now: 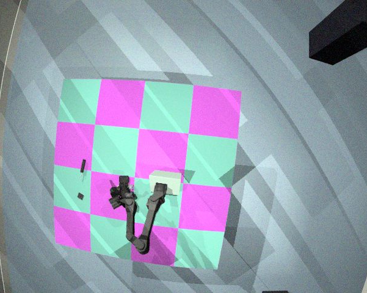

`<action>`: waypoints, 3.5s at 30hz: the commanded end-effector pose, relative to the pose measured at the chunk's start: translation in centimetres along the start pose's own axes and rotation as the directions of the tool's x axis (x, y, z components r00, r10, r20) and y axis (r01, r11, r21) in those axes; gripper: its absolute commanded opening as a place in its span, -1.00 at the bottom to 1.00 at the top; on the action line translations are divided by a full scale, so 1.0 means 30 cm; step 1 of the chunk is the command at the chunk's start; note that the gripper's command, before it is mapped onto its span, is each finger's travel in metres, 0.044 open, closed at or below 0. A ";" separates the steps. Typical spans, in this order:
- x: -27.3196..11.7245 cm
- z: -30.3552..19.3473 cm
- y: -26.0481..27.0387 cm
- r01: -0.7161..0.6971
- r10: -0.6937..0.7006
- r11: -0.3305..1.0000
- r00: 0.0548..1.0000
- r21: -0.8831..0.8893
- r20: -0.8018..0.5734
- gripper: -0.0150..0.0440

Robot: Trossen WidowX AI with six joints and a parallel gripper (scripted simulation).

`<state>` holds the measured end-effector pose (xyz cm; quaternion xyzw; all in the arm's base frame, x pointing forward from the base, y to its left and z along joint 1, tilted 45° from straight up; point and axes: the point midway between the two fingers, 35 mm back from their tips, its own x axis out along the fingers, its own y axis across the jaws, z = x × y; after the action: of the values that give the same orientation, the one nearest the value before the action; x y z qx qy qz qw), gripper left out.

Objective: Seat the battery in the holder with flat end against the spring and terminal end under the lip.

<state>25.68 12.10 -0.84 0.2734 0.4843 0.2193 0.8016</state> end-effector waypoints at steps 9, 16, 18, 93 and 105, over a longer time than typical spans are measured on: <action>-0.003 -0.025 0.014 0.008 -0.009 1.000 0.999 0.017 0.049 -0.24; -0.006 -0.041 0.013 0.007 -0.008 1.000 0.999 0.017 0.050 -0.24; -0.007 -0.048 0.013 0.007 -0.008 1.000 0.999 0.017 0.050 -0.24; 0.013 -0.067 -0.010 0.066 -0.064 0.998 0.989 0.012 -0.131 -0.24; 0.022 -0.068 -0.008 0.069 -0.069 0.998 0.977 -0.007 -0.204 -0.24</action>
<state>24.65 12.78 -1.74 0.2384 0.5564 0.2167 0.7660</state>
